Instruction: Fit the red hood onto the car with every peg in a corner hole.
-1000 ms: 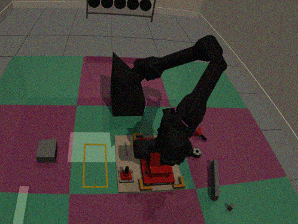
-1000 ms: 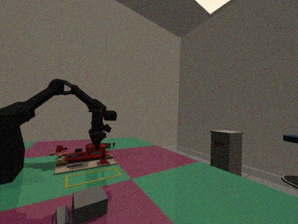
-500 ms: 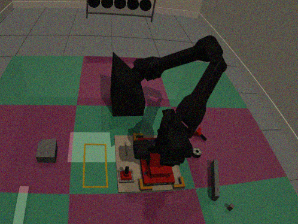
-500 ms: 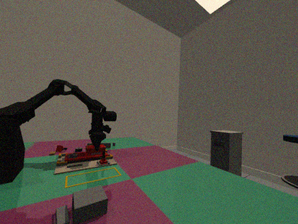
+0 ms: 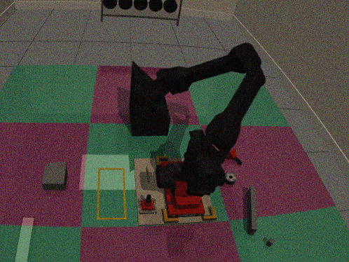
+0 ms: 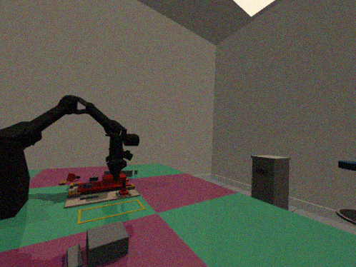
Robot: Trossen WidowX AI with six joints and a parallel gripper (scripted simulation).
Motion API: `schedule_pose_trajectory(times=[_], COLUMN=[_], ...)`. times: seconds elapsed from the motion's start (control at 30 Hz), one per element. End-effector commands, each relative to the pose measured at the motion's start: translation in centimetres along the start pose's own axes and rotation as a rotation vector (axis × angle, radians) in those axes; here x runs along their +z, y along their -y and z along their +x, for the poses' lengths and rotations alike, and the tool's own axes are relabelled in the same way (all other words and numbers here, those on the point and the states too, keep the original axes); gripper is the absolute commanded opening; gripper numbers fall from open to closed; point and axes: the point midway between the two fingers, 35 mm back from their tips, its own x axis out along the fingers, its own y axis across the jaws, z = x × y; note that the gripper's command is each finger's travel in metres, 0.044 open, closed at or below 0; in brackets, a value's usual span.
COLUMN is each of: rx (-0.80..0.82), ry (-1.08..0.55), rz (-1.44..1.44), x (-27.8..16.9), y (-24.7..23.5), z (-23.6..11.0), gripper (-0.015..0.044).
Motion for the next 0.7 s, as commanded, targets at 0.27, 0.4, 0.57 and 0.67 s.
schedule_pose_trajectory(times=[0.27,0.4,0.57,0.67], rx=[0.000,0.000,0.000,0.000], ry=[0.000,-0.001,-0.001,-0.001], rz=[0.000,0.000,0.000,0.000], x=[-0.01,-0.02,-0.02,-0.02], y=[0.00,0.02,0.02,0.02], z=[0.12,0.19,0.19,0.19], gripper=[0.0000,0.0105,0.0236,0.0315])
